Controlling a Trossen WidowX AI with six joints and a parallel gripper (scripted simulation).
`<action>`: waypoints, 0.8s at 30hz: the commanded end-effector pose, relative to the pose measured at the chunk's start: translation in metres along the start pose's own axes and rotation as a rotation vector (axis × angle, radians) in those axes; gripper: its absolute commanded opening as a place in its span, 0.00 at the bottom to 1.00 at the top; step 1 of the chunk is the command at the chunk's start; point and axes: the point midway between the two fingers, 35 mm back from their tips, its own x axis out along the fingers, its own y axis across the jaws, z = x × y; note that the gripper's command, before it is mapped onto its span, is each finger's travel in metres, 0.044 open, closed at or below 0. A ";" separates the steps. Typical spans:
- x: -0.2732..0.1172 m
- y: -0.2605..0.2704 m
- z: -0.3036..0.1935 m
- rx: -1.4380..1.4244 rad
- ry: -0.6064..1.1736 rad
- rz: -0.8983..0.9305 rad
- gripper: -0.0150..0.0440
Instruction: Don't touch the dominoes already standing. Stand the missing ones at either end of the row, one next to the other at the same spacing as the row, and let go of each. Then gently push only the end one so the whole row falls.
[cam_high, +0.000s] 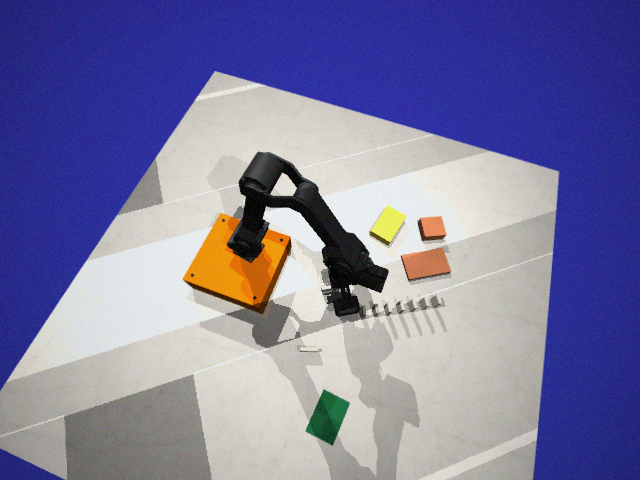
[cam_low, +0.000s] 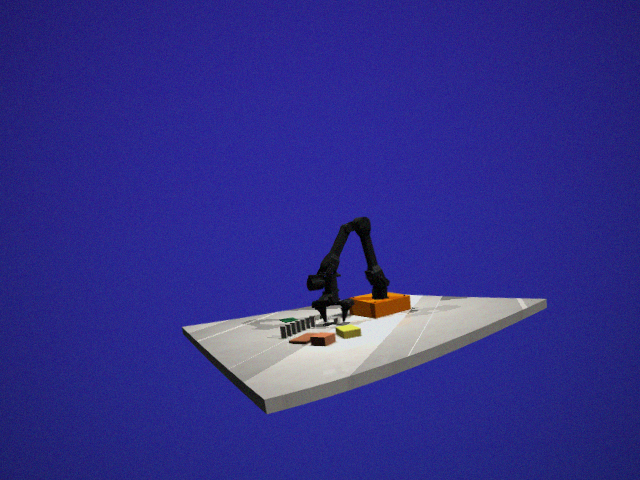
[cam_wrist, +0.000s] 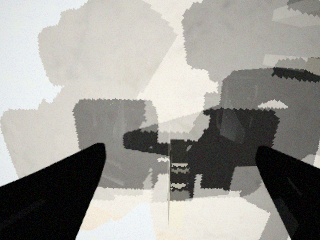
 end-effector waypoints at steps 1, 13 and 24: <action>0.004 0.002 -0.002 0.006 0.006 0.007 1.00; 0.004 0.002 -0.002 0.006 0.006 0.007 0.56; 0.004 0.002 -0.002 0.006 0.006 0.007 0.29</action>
